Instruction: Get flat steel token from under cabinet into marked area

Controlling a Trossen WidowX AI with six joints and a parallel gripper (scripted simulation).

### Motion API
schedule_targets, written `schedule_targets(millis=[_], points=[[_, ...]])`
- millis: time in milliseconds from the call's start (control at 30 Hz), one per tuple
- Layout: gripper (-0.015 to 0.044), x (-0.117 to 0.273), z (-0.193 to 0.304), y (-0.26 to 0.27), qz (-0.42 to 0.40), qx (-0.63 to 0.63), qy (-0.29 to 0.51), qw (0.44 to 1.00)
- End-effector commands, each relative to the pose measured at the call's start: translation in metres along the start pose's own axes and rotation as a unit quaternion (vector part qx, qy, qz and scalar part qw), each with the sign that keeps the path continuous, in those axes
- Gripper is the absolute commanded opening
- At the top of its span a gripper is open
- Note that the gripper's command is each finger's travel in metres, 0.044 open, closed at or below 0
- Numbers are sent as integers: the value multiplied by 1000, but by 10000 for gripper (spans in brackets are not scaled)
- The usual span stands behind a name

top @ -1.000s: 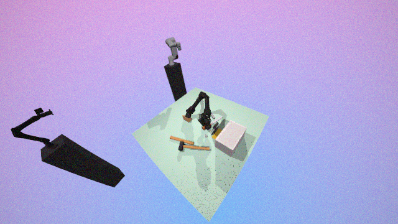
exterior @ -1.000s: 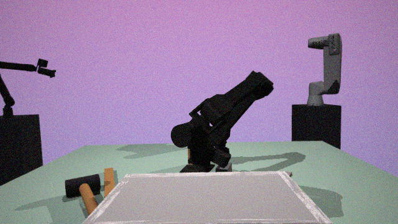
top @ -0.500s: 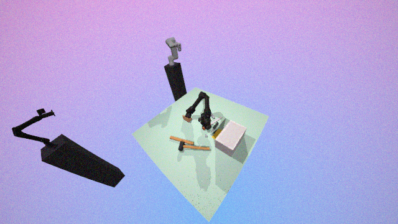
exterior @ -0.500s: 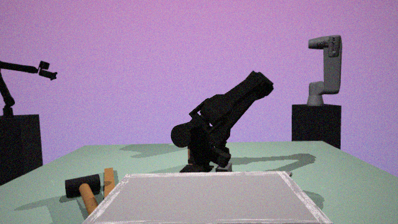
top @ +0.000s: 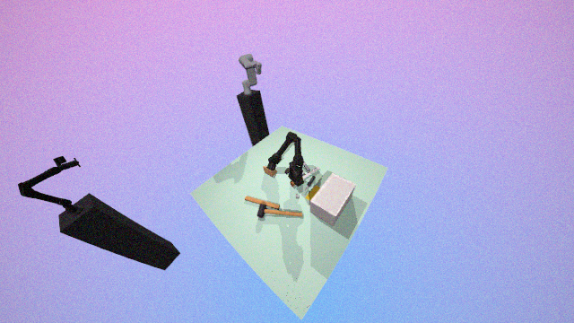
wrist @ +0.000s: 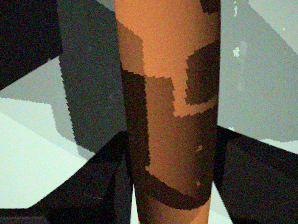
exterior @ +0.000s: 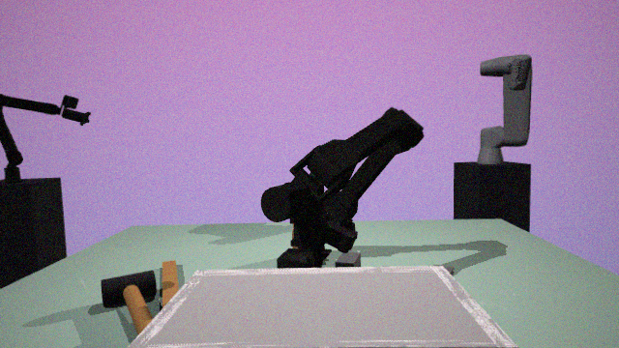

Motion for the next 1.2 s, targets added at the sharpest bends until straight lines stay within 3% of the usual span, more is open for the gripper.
schedule_targets(millis=[0,600,1167], points=[[0,12,0,0,12,6,1,1000],[0,48,8,15,11,5,1,1000],[0,81,5,-7,11,5,2,1000]])
Point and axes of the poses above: the point midway between the two fingers, 35 mm back from their tips, its own x axis back along the fingers, its own y axis across the jaws, z = x × y, the point moved 2 cm from there along x, back along the fingers, and after that the axes turned 14 degrees about x, right-handed, at the moved point
